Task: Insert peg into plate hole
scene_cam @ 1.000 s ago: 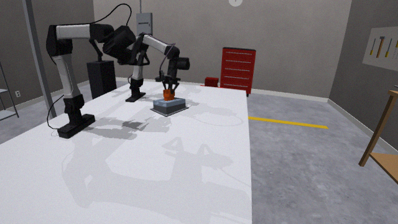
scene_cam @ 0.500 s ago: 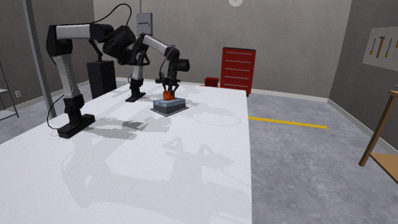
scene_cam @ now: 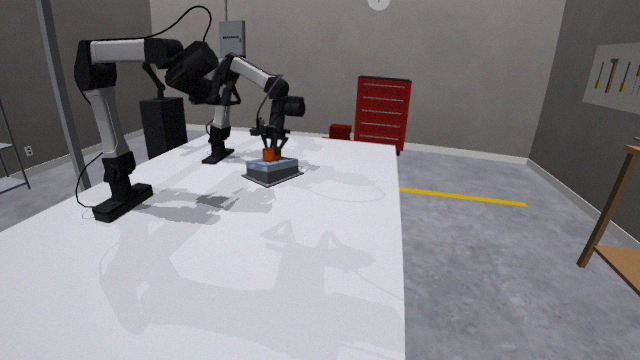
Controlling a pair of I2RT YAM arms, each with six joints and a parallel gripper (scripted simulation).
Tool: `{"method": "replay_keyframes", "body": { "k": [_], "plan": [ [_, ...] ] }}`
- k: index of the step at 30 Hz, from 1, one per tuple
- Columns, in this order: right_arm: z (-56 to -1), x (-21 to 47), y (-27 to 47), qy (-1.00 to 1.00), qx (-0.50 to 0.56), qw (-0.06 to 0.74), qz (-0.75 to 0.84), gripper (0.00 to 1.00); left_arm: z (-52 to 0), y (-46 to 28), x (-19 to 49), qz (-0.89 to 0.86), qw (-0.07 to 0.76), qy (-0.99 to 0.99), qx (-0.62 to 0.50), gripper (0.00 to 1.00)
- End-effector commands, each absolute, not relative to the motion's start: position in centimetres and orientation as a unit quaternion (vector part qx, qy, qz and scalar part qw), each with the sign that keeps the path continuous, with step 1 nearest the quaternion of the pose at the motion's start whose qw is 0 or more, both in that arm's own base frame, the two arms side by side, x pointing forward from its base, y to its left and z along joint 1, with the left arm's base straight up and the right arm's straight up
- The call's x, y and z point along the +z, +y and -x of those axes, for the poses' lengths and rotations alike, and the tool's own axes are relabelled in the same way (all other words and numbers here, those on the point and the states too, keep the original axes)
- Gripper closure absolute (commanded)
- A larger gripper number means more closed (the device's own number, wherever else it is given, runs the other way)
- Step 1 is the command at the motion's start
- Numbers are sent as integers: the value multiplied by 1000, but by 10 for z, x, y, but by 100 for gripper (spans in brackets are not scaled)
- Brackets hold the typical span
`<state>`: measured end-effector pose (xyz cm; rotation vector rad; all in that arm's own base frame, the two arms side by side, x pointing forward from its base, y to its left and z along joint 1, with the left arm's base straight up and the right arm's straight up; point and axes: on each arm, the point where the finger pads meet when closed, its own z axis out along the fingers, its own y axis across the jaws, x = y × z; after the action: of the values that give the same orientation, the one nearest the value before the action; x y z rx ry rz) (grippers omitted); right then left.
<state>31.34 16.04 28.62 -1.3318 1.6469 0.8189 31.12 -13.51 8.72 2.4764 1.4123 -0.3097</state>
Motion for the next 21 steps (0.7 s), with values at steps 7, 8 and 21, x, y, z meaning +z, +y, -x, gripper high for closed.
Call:
{"method": "replay_keyframes", "body": {
  "k": [7,8,21],
  "plan": [
    [-312,298,162,647,321,433,540,0,-316,-138,97,-857,150,484,-95,49],
    [-312,298,162,647,321,433,540,0,-316,-138,97,-857,150,484,-95,38],
    [-312,298,162,647,321,433,540,0,-319,-122,136,-858,147,484,-96,31]
  ]
}}
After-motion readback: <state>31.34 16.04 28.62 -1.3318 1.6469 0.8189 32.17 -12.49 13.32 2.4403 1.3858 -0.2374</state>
